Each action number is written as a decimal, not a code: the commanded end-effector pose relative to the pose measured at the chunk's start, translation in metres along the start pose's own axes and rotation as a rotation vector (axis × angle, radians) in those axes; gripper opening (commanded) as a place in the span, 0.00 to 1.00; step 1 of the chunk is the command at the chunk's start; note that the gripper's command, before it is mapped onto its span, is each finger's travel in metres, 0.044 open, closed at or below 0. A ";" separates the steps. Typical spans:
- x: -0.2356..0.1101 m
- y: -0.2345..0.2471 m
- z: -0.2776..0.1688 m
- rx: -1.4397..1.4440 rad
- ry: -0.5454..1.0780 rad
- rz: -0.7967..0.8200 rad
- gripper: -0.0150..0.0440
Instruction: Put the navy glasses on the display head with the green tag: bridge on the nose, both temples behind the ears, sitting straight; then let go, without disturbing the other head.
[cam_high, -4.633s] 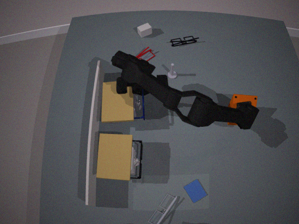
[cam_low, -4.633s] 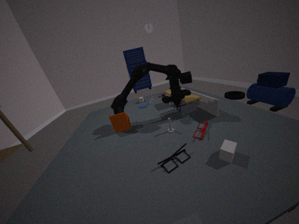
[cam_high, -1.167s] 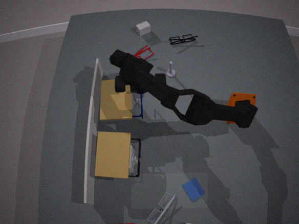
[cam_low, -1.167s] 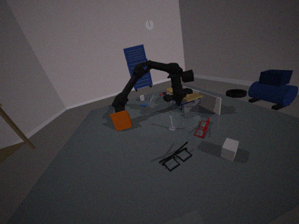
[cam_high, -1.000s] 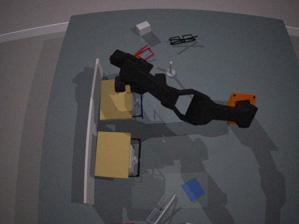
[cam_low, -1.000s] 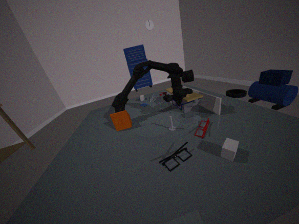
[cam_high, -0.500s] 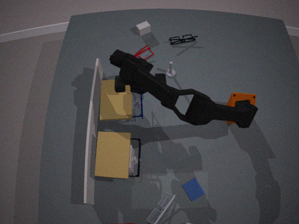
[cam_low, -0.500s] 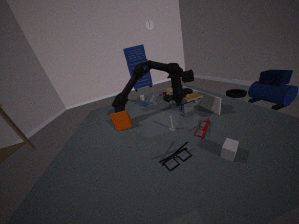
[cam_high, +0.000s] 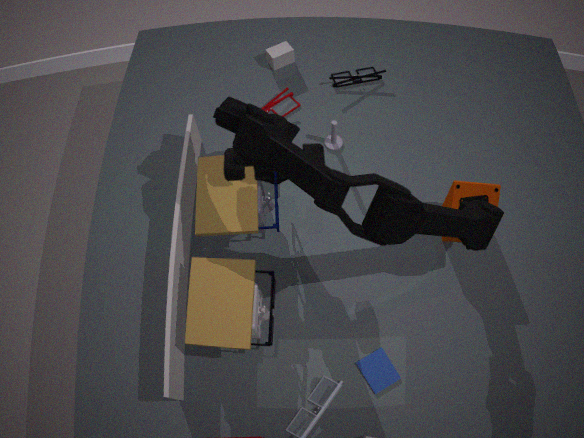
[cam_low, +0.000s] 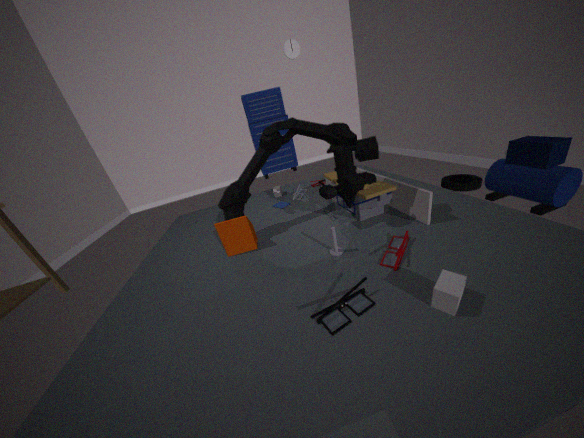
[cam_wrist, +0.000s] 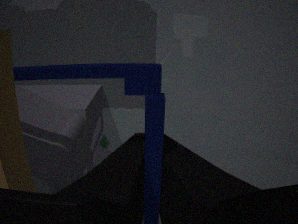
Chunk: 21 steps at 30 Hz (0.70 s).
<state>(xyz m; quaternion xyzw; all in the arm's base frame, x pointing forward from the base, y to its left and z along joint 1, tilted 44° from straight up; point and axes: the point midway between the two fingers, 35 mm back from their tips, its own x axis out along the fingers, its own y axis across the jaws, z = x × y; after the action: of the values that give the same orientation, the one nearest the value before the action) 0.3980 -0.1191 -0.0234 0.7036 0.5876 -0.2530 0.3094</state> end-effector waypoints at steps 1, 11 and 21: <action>0.000 0.001 -0.001 0.002 0.005 0.004 0.25; 0.000 0.001 -0.001 0.002 0.005 0.004 0.25; 0.000 0.000 0.000 0.000 0.000 0.000 0.26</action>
<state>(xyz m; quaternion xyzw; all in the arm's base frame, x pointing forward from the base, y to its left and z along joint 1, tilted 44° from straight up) 0.3980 -0.1191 -0.0234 0.7036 0.5876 -0.2530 0.3093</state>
